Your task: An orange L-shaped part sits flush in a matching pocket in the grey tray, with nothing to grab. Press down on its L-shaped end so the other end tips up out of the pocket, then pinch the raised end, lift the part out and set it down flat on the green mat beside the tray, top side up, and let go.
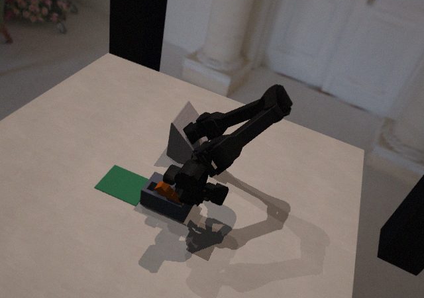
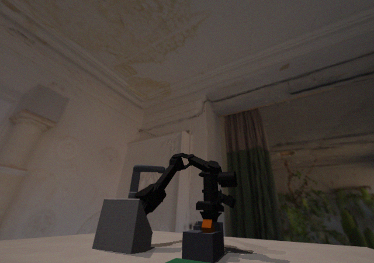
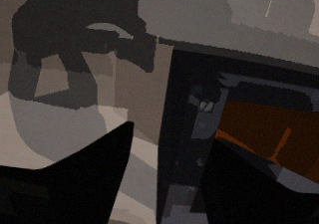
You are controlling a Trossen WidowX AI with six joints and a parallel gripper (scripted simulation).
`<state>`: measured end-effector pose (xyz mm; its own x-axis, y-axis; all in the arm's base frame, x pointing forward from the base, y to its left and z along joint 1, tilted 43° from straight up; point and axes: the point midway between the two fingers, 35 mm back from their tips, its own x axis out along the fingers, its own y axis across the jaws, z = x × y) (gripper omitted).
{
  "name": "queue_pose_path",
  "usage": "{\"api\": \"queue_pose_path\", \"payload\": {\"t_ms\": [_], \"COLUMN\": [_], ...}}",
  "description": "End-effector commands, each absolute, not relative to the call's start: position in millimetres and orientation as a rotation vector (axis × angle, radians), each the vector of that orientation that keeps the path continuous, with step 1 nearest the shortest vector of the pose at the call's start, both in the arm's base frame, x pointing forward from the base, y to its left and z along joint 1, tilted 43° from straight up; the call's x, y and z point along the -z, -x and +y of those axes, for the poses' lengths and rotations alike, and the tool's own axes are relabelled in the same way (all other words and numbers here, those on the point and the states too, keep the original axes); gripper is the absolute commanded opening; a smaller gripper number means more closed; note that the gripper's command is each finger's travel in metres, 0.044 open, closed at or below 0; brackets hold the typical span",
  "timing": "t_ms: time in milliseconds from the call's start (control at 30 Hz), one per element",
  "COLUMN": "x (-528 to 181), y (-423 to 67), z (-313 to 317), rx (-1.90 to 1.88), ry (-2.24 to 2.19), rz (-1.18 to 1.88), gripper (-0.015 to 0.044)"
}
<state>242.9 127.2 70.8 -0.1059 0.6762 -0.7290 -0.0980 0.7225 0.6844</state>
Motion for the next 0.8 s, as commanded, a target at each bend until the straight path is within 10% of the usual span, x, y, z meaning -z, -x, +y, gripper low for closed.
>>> {"api": "queue_pose_path", "payload": {"t_ms": [0, 767], "x": [-83, -129], "y": [-249, -256], "z": [112, 57], "rx": [-0.692, -0.684], "ry": [-0.48, -0.491], "rz": [1.546, 1.533], "gripper": [0.018, 0.018]}}
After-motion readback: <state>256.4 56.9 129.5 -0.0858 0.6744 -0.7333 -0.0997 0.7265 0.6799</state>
